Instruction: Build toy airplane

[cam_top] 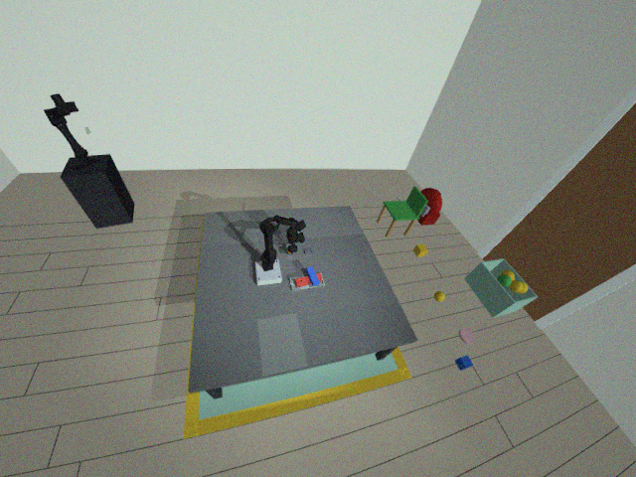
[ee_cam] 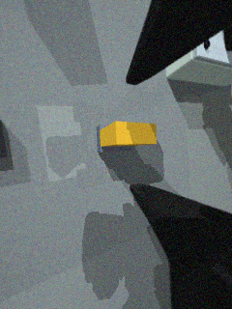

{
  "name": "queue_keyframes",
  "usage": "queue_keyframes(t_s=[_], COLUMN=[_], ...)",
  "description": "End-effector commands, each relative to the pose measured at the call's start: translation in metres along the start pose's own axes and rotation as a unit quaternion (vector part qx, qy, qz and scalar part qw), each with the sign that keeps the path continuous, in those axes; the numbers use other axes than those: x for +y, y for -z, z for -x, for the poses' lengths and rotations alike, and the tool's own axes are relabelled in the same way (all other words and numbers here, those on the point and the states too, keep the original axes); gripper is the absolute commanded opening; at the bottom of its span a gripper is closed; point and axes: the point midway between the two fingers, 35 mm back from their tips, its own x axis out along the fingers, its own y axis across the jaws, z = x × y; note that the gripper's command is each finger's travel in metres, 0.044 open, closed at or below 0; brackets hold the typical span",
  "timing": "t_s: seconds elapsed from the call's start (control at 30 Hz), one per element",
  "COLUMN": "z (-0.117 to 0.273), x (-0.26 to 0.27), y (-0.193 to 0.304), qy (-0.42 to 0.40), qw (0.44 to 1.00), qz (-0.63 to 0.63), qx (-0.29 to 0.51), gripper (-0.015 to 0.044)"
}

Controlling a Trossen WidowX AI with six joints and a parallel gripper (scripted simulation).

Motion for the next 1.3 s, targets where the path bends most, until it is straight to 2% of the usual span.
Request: queue_keyframes(t_s=[0.0,0.53,1.0,1.23,1.27], z=[-0.006,-0.029,-0.029,-0.029,-0.029], x=[0.0,-0.001,-0.001,-0.001,-0.001], y=[0.0,0.001,0.001,0.001,0.001], qy=[0.0,0.0,0.0,0.0,0.0], qw=[1.0,1.0,1.0,1.0,1.0], qz=[-0.003,-0.003,-0.003,-0.003,-0.003], qx=[0.0,0.0,0.0,0.0,0.0], gripper=[0.044,0.044,0.0072,0.0026,0.0])
